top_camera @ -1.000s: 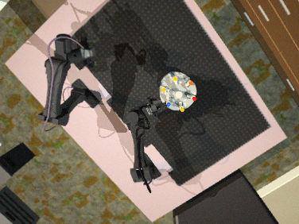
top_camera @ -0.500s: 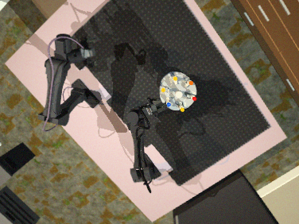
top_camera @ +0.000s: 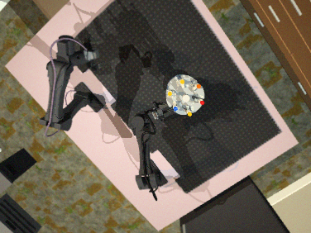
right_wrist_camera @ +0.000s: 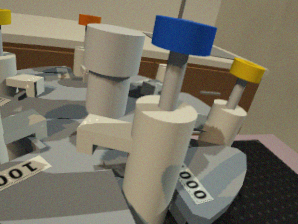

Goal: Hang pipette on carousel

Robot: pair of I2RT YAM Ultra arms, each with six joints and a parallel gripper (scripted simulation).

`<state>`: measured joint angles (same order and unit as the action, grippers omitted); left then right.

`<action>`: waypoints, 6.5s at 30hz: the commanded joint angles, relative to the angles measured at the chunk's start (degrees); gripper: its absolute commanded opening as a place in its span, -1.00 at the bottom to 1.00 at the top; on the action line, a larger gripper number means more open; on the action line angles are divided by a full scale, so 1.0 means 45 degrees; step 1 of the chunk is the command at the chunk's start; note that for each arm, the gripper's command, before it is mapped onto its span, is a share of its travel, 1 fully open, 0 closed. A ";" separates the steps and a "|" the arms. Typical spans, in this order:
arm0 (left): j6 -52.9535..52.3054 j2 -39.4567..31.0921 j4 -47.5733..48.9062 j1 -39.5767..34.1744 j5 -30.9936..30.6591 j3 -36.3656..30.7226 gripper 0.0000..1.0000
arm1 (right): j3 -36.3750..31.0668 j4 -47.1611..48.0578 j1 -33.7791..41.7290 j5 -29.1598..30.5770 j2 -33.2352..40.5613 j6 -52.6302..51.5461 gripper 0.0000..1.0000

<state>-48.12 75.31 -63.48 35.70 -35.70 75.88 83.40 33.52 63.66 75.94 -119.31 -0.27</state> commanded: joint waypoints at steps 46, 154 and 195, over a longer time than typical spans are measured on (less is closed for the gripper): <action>-0.0091 0.0018 0.0148 0.0117 -0.0261 0.0194 1.00 | 0.0503 0.0255 0.0066 0.0447 0.0524 0.0024 -0.77; -0.0091 0.0018 0.0148 0.0117 -0.0261 0.0194 1.00 | -0.0241 0.1059 0.0082 0.0508 -0.0161 -0.0109 -0.77; -0.0091 0.0018 0.0148 0.0117 -0.0261 0.0194 1.00 | 0.0089 0.1786 -0.0050 0.0345 -0.0470 0.0049 -0.77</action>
<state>-48.12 75.31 -63.48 35.70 -35.70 75.88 82.13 39.92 63.92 77.65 -121.58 -0.27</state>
